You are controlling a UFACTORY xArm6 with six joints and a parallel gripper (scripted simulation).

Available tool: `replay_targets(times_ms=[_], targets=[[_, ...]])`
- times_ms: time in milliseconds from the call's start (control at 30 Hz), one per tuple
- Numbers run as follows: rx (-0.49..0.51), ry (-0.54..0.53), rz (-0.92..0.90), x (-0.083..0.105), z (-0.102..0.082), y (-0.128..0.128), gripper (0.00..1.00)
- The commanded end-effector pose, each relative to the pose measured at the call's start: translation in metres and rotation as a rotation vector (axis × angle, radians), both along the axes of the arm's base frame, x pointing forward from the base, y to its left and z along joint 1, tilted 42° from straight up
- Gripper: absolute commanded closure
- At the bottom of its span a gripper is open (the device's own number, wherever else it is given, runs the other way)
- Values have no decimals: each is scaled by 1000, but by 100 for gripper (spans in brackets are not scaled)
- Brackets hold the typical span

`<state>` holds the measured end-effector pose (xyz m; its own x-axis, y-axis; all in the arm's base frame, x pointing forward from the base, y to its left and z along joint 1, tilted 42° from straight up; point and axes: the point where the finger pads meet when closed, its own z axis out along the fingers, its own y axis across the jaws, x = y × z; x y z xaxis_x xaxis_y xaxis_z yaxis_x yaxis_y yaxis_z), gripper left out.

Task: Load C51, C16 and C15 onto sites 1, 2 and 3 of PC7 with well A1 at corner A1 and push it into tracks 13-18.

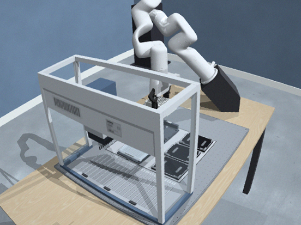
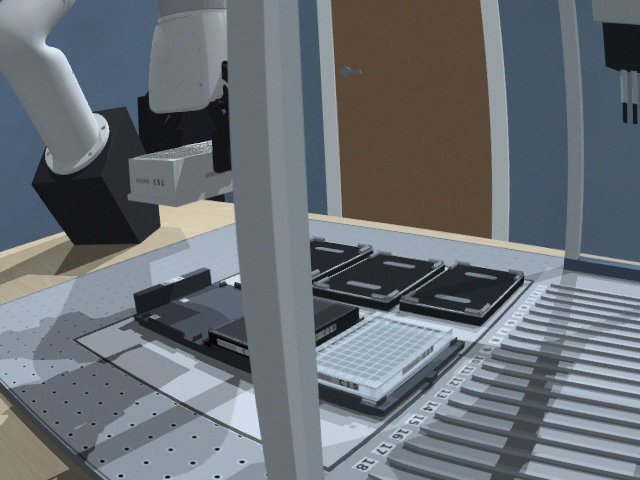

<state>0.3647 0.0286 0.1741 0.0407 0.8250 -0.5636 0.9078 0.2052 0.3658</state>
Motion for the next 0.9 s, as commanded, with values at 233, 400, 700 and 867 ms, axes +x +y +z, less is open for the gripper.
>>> replay_targets(times_ms=[233,400,700,867], targets=[[1,-2,1,1,1,1,100],[1,-1,2,3,-4,-3,100],[1,-1,2,8,-13,-9,100],[1,-1,2,12,-19,-13,100]])
